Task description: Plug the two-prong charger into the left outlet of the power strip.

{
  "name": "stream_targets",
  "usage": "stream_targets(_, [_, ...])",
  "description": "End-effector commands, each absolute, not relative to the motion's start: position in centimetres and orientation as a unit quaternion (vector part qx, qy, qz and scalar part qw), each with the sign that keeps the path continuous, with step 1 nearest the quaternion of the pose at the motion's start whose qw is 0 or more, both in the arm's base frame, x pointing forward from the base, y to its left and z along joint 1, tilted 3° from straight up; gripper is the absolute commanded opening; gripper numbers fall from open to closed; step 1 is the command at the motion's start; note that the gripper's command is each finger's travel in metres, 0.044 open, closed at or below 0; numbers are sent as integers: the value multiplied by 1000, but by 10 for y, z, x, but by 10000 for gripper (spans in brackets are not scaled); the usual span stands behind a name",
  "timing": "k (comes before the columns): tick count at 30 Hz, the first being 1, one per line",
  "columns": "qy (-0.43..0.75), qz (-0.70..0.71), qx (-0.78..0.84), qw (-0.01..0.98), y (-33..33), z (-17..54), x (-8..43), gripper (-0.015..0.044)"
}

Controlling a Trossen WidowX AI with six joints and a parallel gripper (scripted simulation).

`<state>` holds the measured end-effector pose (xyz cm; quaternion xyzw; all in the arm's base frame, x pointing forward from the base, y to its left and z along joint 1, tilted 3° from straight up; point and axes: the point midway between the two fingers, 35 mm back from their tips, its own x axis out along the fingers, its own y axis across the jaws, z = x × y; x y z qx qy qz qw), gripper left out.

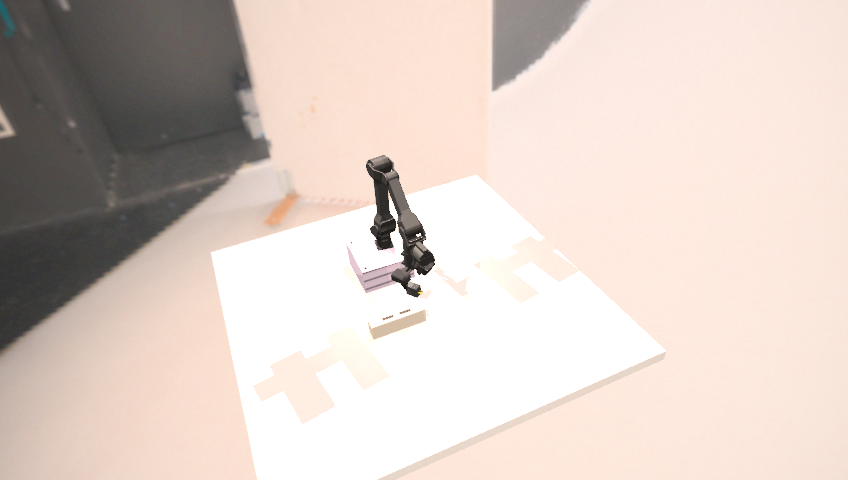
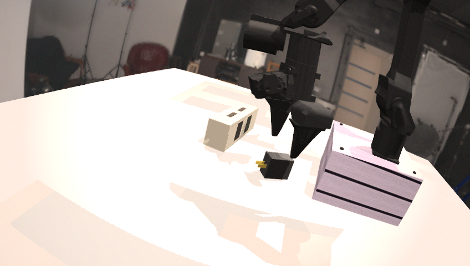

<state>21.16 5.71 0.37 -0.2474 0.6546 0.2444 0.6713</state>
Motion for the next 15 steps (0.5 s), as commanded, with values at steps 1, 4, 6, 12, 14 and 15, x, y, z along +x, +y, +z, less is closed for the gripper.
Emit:
stream_targets(1, [659,241,-248,668,56,-2,210,440])
stream_targets(4, [659,241,-248,668,56,-7,210,440])
stream_targets(6, [659,241,-248,668,56,-10,211,440])
stream_targets(12, [659,241,-248,668,57,-20,212,440])
stream_targets(14, [659,241,-248,668,57,-23,212,440])
stream_targets(15, [659,241,-248,668,57,-25,212,440])
